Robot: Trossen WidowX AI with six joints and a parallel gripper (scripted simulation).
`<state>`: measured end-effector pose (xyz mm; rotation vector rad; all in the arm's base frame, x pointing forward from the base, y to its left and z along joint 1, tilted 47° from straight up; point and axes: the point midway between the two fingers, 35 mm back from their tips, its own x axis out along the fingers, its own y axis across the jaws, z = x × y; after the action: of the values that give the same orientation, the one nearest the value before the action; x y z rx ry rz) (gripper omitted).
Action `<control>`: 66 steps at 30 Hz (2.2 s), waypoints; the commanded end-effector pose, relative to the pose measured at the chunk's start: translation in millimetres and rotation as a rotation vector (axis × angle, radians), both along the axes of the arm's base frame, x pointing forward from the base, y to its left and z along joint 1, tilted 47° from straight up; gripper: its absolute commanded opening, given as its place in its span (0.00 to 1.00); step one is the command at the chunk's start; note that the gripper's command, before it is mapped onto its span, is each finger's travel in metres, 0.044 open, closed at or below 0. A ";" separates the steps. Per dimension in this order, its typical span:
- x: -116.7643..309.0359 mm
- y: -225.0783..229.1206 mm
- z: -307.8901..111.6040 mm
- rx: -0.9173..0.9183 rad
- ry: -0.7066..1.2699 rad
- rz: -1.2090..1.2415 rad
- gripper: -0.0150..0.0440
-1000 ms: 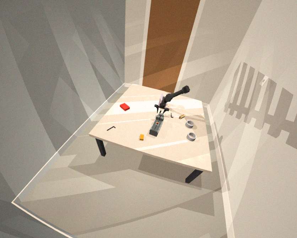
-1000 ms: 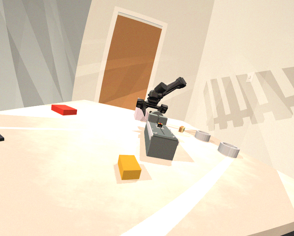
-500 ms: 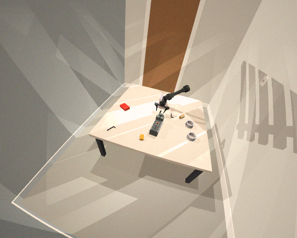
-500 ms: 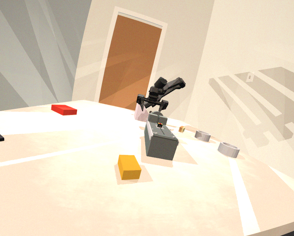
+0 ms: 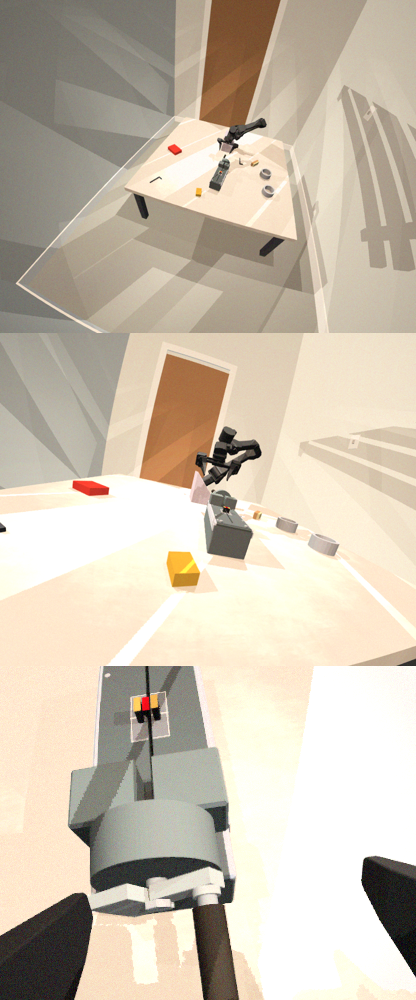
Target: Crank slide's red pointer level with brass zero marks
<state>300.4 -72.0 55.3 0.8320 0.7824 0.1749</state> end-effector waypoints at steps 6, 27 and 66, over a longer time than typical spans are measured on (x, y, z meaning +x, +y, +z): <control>1.6 -22.4 27.2 -0.007 -0.021 0.006 1.00; 121.1 -28.4 31.1 -0.060 -0.146 0.225 1.00; 125.5 -24.2 28.1 -0.063 -0.155 0.238 1.00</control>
<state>424.9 -85.2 65.2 0.6694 0.7581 0.4115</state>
